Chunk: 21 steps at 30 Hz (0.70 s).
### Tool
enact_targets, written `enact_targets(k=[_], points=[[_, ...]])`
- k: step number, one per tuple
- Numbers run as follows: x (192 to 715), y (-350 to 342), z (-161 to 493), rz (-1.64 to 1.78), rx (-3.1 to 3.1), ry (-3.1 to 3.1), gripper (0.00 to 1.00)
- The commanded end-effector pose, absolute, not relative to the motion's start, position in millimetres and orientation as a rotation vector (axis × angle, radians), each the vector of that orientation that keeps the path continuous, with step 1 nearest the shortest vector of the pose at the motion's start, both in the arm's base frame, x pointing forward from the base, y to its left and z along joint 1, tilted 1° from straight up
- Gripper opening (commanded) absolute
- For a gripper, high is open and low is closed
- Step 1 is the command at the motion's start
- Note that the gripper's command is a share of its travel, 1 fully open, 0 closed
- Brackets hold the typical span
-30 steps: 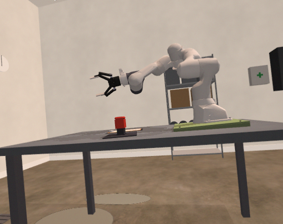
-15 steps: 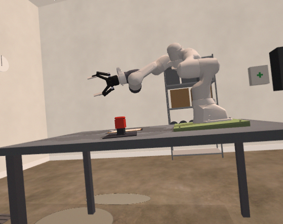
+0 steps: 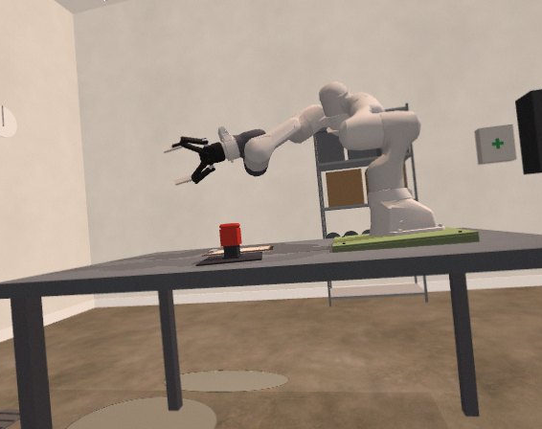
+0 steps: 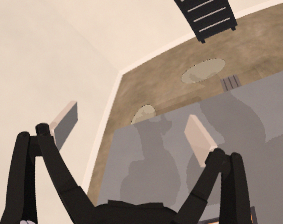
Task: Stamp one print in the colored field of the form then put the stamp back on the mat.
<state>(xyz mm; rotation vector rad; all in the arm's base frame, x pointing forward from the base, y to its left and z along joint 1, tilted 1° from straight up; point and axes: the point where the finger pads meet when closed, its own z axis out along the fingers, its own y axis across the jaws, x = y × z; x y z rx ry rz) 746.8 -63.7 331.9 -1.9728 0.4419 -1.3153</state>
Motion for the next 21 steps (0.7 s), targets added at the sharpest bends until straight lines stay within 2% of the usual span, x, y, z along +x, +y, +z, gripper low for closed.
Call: enact_targets(k=[1,10,11,21], points=[[746.8,-61.4,327.4,-1.307,-1.997,0.419,1.0],[746.8,-61.4,327.4,-1.307,-1.997,0.419,1.0],[741.6,-19.2,316.2,-1.255,-2.089,0.263,1.0],[741.6,-19.2,316.2,-1.255,-2.089,0.263,1.0]])
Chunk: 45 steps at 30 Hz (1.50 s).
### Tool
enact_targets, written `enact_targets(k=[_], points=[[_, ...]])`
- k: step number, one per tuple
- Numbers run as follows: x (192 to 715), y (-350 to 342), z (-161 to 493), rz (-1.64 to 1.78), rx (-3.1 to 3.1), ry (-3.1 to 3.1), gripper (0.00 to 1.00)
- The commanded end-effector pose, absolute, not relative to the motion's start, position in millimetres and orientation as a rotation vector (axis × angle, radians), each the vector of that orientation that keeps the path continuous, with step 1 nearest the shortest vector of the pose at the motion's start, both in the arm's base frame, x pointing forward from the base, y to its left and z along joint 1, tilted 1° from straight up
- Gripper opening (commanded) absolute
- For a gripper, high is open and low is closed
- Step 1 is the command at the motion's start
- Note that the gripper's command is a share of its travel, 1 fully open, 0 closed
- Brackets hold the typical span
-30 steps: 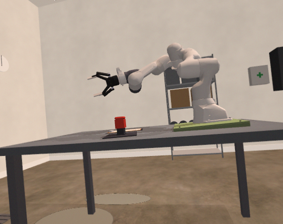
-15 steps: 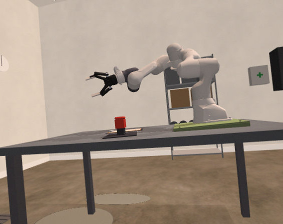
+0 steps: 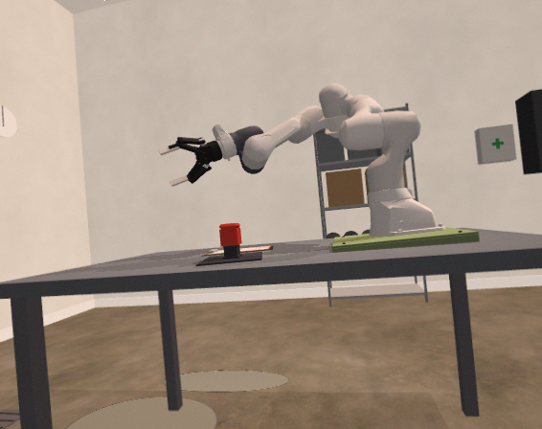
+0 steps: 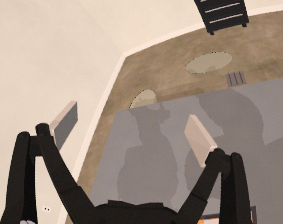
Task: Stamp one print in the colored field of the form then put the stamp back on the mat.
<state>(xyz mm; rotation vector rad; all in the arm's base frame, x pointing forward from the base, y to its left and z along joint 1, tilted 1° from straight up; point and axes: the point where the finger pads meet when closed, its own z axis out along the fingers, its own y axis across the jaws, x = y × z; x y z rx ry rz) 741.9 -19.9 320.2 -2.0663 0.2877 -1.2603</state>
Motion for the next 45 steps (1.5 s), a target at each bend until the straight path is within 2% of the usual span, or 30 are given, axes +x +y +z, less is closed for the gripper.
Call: enact_targets(k=[1,11,12,38,39,45], points=[[741.6,-19.2,316.2,-1.255,-2.089,0.263,1.0],[741.6,-19.2,316.2,-1.255,-2.089,0.263,1.0],[731.9,22.7,303.4,-1.198,-2.176,0.089,1.0],[731.9,22.7,303.4,-1.198,-2.176,0.089,1.0],[717.9,62.7,289.1,-1.136,-2.253,-0.1,1.0],[717.9,62.7,289.1,-1.136,-2.253,-0.1,1.0]])
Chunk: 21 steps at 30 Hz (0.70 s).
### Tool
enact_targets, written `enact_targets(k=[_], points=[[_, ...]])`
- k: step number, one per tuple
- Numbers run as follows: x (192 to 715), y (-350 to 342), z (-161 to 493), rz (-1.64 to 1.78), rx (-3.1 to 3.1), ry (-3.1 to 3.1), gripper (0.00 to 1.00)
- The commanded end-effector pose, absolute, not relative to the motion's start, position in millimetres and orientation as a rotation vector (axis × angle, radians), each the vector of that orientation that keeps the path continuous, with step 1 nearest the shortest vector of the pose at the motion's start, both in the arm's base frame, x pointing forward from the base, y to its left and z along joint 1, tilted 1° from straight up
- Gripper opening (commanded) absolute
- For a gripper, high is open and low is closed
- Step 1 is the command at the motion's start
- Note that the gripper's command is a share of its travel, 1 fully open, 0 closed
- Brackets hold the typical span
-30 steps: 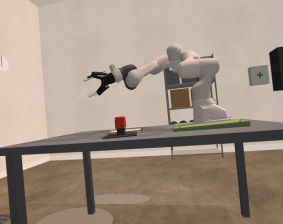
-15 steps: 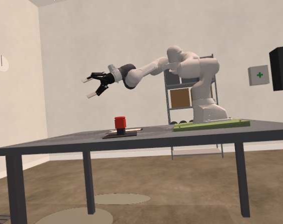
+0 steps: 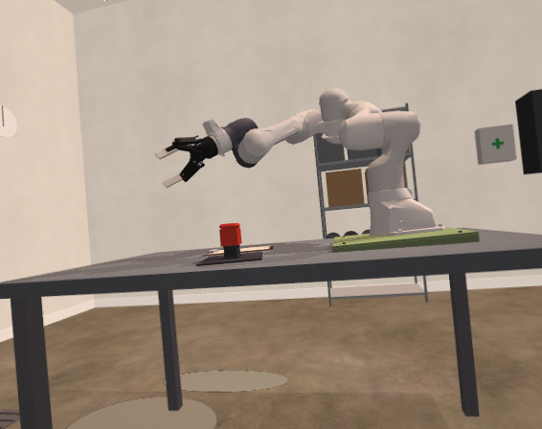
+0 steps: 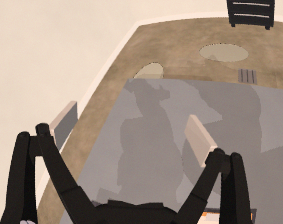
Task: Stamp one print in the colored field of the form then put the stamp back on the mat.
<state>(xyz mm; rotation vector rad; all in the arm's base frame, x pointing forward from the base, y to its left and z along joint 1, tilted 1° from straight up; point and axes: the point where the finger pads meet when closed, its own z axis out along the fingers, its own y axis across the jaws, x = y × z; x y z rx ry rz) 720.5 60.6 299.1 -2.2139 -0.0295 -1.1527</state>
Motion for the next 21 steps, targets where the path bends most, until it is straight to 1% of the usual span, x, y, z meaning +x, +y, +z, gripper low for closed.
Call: enact_targets(k=[1,17,18,21], points=[[717.9,62.7,289.1,-1.136,-2.253,-0.1,1.0],[717.9,62.7,289.1,-1.136,-2.253,-0.1,1.0],[699.8,99.3,273.7,-1.068,-2.317,-0.302,1.0],[699.8,99.3,273.7,-1.068,-2.317,-0.302,1.0]])
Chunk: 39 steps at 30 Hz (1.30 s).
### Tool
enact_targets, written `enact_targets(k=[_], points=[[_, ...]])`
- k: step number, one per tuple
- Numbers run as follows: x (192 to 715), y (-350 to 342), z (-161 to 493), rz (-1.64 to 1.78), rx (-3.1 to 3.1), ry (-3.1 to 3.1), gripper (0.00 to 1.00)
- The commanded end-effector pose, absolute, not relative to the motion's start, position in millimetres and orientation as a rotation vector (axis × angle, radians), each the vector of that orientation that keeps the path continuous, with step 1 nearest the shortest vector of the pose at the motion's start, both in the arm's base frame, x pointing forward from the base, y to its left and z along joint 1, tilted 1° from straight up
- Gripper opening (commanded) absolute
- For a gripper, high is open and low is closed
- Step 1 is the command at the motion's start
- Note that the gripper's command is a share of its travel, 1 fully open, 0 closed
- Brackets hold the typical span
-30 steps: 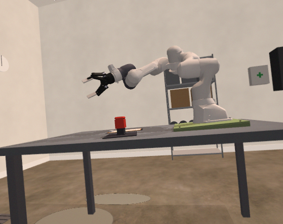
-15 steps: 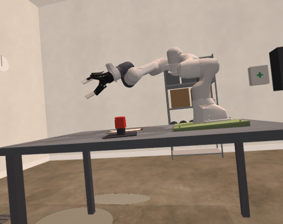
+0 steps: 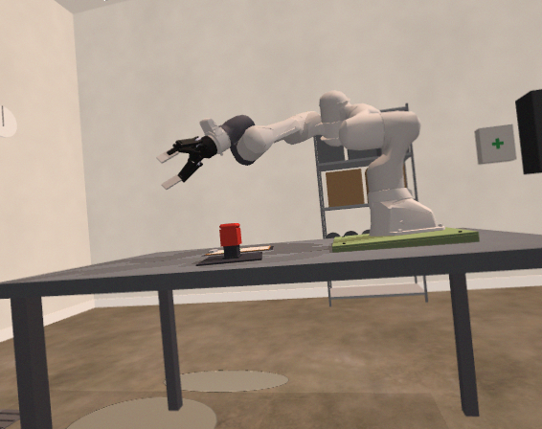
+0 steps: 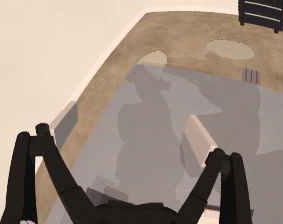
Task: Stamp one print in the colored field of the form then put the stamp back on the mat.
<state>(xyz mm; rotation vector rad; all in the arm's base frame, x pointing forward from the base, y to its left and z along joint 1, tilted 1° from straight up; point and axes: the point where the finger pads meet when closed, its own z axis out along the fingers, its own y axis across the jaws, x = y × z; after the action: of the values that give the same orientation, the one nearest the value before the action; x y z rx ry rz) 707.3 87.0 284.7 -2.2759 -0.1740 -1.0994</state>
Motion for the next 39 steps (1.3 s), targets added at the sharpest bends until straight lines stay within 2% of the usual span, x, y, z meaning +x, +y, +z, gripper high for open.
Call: enact_targets(k=[1,23,26,30,37,39], points=[[699.8,99.3,273.7,-1.068,-2.317,-0.302,1.0],[699.8,99.3,273.7,-1.068,-2.317,-0.302,1.0],[655.2,157.9,241.5,-0.935,-2.395,-0.674,1.0],[598.9,184.9,211.8,-0.846,-2.414,-0.885,1.0],[484.2,188.2,161.3,-0.64,-2.42,-1.266,1.0],[484.2,188.2,161.3,-0.64,-2.42,-1.266,1.0]])
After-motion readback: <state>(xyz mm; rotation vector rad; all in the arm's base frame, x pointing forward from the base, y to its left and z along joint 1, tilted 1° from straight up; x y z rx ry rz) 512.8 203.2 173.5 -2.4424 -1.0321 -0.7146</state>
